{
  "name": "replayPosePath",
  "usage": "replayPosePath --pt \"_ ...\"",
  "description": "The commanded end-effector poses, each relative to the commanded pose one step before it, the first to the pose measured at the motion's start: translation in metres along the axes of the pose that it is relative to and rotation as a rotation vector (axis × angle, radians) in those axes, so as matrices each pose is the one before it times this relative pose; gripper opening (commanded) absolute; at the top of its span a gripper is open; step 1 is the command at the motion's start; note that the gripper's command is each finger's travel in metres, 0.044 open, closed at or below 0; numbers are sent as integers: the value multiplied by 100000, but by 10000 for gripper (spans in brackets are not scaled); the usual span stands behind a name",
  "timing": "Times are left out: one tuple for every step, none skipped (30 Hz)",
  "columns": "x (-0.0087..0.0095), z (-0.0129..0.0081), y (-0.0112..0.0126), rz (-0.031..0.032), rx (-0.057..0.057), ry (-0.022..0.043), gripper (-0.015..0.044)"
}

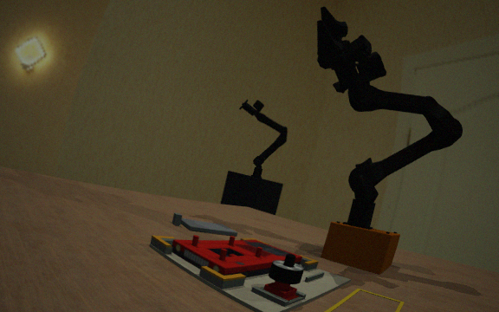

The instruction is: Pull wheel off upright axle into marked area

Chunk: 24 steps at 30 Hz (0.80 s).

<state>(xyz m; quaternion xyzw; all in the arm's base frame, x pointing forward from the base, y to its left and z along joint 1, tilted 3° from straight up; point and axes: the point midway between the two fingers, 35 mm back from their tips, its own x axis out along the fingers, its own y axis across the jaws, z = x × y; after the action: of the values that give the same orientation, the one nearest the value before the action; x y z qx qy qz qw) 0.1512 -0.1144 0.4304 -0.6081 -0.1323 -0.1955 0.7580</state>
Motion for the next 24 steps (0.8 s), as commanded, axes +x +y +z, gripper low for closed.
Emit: replayPosePath --pt "38 -40 0 14 598 -5 374" --pt "115 -119 1 48 1792 -13 348" --pt "194 -199 5 97 2983 -11 321" --pt "278 -278 13 171 4166 8 300" --pt "367 -359 26 280 5337 52 300" --pt "463 -441 46 430 6493 133 300" --pt "510 -515 43 473 7182 407 300" --pt "518 -533 42 504 7173 600 300" --pt "535 -539 53 586 7120 711 300" --pt "552 -544 63 657 7049 827 300" --pt "532 -611 71 342 7896 1193 300" --pt "614 -699 90 436 8761 1508 300" --pt "638 -720 97 476 8718 1707 300" --pt "653 -735 101 490 8566 1892 300" --pt "593 -666 89 430 7479 1836 300" --pt "492 -551 69 337 5999 1603 300" --pt "478 -535 -17 203 5482 1760 300" --pt "603 -673 -31 197 6703 2317 300" --pt "713 -793 -33 161 7669 2838 300" --pt "744 -824 -37 73 7714 3064 300" --pt "813 -996 2 -91 7953 3500 300" --pt "849 -1041 -4 -239 7946 3780 300" --pt "863 -1062 -14 -409 7732 3961 300" --pt "875 -1082 -25 -599 7509 4125 300"
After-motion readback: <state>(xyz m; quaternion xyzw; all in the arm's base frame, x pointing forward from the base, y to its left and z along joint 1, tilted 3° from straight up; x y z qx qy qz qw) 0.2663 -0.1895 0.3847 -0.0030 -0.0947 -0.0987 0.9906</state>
